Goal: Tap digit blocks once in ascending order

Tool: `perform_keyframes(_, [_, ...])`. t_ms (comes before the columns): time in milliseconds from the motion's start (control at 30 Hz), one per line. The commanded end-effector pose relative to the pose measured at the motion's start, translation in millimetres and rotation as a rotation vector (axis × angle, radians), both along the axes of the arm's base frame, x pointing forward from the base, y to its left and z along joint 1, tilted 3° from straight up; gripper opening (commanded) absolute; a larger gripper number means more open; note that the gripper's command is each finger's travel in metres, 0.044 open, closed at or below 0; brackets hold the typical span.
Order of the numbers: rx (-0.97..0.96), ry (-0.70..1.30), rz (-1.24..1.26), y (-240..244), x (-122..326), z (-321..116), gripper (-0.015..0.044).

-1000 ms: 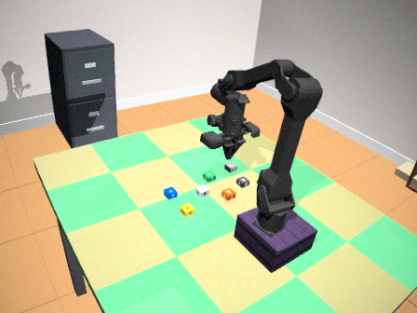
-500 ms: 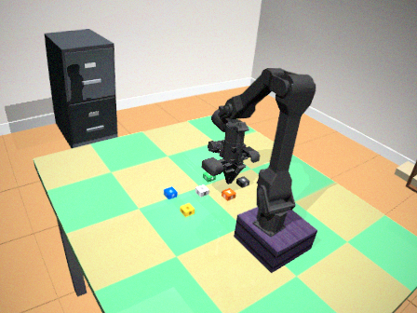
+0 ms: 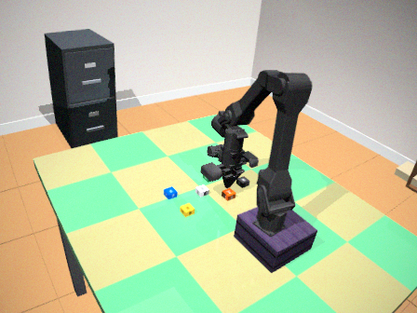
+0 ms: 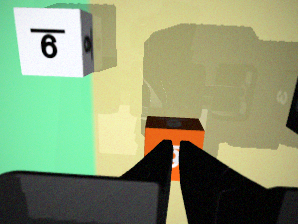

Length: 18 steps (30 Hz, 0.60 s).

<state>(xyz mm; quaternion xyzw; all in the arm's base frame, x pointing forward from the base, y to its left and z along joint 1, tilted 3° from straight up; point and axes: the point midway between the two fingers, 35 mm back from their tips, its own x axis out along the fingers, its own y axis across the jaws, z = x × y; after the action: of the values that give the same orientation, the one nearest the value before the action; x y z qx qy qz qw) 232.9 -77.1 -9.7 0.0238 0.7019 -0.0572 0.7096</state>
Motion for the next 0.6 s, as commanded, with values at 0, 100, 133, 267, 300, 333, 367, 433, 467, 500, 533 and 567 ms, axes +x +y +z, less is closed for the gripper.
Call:
perform_keyframes(0, [0.000,0.005,0.004,0,-2,-8,0.0020])
perform_keyframes(100, [0.000,0.005,0.004,0,-2,-13,0.0020])
perform_keyframes(133, [0.000,0.005,0.004,0,-2,-14,0.0020])
perform_keyframes(267, [0.000,0.005,0.004,0,-2,-17,0.0020])
perform_keyframes(300, [0.000,0.005,0.004,0,-2,-17,0.0020])
perform_keyframes(333, [0.000,0.005,0.004,0,-2,-17,0.0020])
perform_keyframes(367, [0.000,0.005,0.004,0,-2,-17,0.0020])
perform_keyframes(433, [0.000,0.002,0.001,0,-1,-5,0.0020])
perform_keyframes(467, [0.000,0.003,0.003,0,-1,5,0.0020])
perform_keyframes(500, [0.000,0.004,0.003,1,-2,11,0.0020])
perform_keyframes(533, [0.000,0.005,0.004,1,-2,14,0.0020])
perform_keyframes(567, [0.000,0.005,0.004,1,-2,14,0.0020])
